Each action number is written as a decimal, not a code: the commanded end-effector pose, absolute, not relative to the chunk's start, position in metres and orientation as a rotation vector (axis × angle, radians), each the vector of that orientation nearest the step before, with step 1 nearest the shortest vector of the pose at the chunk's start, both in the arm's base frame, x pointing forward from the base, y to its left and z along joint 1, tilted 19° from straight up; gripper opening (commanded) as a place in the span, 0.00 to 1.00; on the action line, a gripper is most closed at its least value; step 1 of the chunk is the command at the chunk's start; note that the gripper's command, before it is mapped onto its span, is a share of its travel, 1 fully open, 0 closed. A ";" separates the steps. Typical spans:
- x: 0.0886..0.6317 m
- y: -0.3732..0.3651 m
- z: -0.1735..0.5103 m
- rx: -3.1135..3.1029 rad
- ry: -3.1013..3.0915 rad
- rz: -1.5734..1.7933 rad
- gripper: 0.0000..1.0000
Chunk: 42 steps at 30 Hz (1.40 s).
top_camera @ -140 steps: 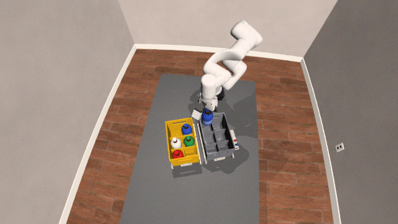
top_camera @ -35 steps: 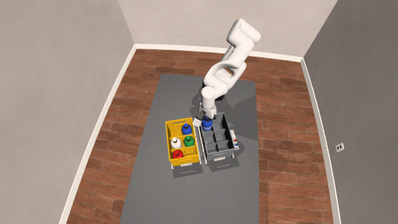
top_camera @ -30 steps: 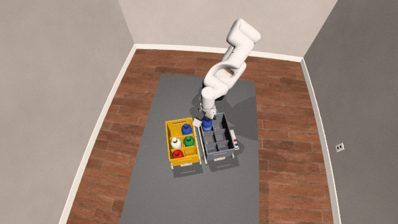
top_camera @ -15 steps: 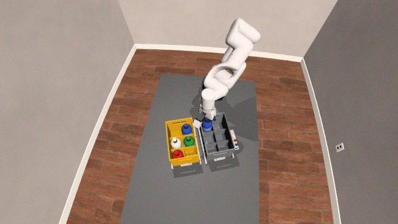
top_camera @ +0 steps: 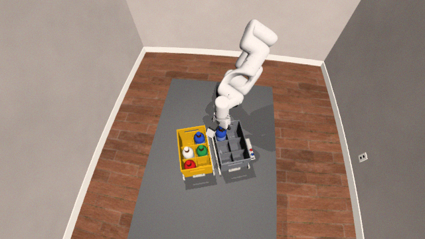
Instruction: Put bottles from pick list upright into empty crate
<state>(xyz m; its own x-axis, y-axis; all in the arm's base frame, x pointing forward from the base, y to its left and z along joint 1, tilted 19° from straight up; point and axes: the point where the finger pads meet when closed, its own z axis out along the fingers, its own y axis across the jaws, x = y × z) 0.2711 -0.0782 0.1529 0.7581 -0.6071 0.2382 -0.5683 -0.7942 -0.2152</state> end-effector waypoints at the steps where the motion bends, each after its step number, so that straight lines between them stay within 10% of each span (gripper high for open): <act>1: 0.273 -0.079 0.152 -2.822 0.947 -0.456 0.00; 42: 0.280 -0.078 0.132 -2.822 0.948 -0.456 0.00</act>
<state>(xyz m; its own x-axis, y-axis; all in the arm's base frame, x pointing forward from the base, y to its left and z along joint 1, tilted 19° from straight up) 0.2788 -0.0777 0.1312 0.7580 -0.6070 0.2387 -0.5682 -0.7942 -0.2154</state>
